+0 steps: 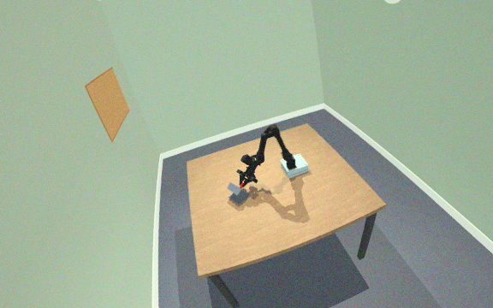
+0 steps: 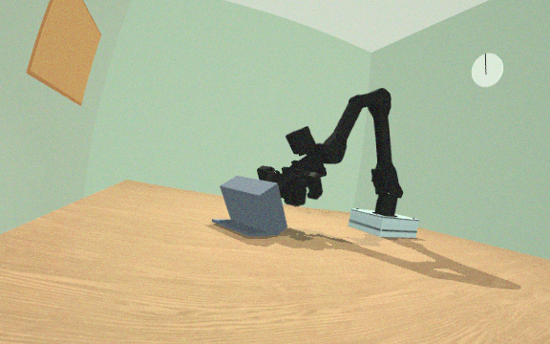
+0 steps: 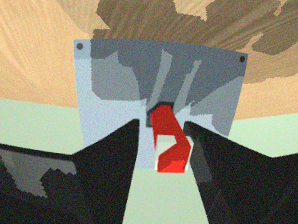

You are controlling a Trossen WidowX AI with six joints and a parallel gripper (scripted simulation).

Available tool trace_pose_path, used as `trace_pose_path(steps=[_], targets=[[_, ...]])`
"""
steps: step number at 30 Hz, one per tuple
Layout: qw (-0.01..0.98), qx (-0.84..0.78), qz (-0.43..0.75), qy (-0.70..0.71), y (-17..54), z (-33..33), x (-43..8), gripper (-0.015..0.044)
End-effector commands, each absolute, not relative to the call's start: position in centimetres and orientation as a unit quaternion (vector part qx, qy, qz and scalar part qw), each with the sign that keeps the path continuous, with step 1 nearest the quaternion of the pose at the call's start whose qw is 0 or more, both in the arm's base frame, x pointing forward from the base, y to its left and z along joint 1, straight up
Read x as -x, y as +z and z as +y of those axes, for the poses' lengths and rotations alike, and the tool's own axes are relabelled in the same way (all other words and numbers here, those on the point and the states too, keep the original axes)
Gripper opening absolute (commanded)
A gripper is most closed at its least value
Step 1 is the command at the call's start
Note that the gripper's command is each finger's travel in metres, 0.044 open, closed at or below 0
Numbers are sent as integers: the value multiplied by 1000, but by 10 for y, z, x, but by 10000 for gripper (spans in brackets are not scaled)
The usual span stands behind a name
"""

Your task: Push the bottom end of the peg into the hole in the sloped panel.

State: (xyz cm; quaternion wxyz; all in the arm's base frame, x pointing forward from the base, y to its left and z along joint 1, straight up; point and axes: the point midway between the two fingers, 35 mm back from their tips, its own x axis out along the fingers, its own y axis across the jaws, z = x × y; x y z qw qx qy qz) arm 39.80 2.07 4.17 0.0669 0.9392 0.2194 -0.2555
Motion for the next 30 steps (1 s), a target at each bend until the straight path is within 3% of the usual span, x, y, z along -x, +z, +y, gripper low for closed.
trace_pose_path(steps=[1, 9, 30], targets=[[67, -939, 220, -256, 42, 21, -398, 236], [67, -939, 220, -256, 43, 19, -396, 440], [68, -939, 218, -256, 57, 8, -380, 440]])
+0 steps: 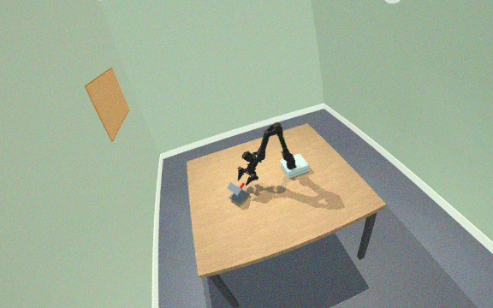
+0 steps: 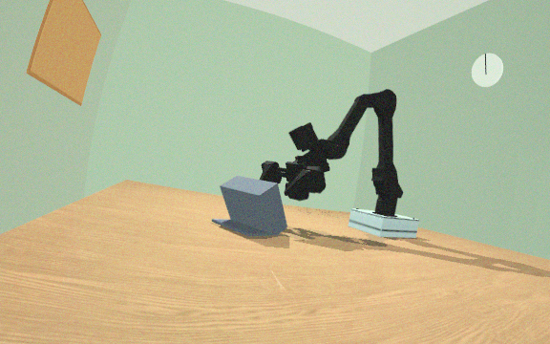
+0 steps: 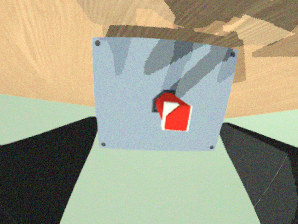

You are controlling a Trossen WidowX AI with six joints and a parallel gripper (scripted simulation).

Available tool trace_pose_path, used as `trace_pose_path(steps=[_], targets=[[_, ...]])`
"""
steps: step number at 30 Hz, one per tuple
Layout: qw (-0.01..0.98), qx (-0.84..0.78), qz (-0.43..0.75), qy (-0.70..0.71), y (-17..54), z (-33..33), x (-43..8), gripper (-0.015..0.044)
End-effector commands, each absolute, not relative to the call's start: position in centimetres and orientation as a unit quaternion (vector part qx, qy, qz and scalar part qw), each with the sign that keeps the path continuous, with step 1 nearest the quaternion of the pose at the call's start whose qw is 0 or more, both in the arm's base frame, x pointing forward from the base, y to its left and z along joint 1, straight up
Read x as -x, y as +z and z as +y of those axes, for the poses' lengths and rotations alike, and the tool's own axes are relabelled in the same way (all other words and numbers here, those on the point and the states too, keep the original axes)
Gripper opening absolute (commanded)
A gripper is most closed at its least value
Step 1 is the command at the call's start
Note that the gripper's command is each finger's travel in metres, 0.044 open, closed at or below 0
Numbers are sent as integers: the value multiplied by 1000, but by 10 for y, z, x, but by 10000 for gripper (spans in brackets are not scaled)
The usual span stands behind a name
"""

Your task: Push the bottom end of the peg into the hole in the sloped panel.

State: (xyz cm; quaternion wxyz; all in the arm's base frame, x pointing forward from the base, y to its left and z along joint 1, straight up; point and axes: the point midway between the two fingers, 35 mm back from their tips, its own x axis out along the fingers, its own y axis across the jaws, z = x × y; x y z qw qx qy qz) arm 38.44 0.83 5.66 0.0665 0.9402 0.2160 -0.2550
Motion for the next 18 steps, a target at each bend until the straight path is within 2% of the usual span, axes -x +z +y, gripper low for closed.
trace_pose_path(steps=[1, 18], targets=[[68, -939, 218, -256, 58, 7, -380, 440], [68, -940, 217, -256, 69, -2, -367, 440]])
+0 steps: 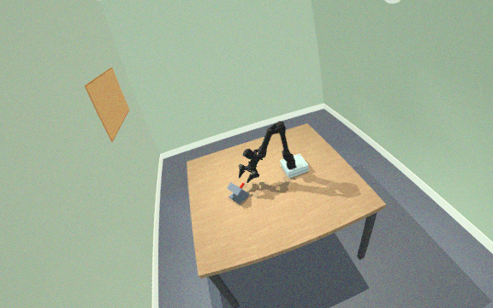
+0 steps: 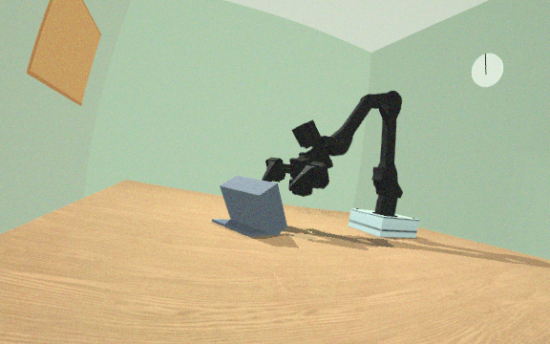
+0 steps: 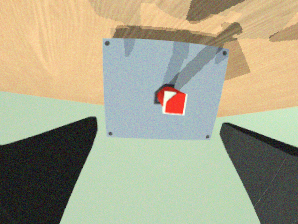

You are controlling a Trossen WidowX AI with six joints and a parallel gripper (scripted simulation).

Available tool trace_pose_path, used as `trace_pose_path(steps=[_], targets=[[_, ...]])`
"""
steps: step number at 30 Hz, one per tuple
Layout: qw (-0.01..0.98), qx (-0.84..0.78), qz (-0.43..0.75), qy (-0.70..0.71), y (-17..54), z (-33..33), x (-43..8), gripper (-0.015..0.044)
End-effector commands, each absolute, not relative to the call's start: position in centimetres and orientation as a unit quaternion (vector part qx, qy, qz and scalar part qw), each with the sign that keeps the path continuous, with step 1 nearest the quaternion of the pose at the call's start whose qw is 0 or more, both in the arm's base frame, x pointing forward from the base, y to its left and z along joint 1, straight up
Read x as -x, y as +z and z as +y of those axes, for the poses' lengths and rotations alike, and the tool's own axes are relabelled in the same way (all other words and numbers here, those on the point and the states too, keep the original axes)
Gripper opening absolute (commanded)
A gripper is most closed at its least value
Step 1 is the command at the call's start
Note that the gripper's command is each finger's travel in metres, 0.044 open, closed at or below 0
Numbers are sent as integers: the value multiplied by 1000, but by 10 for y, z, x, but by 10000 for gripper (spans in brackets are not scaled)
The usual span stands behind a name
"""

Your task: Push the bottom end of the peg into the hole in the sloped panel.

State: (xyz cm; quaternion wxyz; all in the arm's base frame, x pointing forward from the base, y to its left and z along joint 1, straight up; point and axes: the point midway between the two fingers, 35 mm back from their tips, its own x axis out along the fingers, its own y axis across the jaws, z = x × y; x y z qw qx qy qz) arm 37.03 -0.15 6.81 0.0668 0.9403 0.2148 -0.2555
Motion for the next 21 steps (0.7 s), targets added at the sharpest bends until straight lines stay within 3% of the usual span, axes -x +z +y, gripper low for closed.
trace_pose_path(steps=[1, 21], targets=[[68, -940, 217, -256, 70, -3, -366, 440], [68, -940, 216, -255, 82, -13, -350, 440]])
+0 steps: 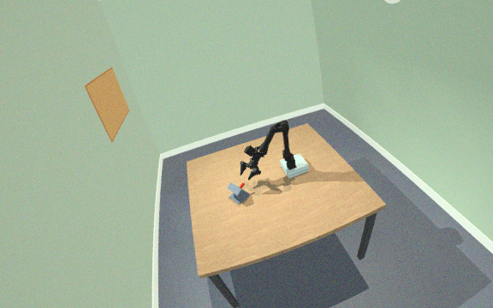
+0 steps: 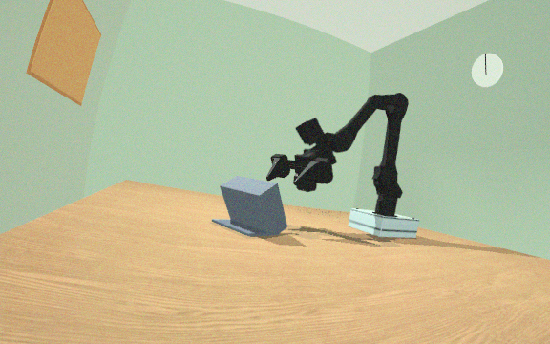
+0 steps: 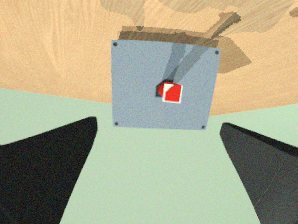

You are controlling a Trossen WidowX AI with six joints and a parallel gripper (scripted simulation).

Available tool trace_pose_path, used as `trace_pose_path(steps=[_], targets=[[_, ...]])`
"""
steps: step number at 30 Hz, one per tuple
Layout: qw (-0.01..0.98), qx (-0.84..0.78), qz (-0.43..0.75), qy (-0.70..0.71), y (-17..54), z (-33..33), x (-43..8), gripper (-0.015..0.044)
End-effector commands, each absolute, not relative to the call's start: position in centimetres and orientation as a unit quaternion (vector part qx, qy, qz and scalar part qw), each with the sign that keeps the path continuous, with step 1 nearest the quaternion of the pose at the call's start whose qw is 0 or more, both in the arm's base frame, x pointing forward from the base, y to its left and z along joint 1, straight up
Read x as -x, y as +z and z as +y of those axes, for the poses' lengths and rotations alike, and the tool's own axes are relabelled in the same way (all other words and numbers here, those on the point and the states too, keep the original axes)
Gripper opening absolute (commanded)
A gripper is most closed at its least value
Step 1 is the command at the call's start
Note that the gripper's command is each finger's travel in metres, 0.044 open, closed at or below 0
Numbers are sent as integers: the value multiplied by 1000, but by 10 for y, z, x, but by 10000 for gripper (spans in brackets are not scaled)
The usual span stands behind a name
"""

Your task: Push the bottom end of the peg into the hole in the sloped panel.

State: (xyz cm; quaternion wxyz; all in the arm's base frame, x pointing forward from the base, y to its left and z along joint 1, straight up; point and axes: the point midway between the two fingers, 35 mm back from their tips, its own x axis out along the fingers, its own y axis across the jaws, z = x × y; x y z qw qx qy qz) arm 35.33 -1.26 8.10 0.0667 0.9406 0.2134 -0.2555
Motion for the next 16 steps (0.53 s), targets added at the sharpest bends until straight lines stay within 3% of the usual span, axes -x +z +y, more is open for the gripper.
trace_pose_path(steps=[1, 16], targets=[[68, -940, 215, -255, 83, -14, -349, 440], [68, -941, 214, -254, 91, -21, -338, 440]])
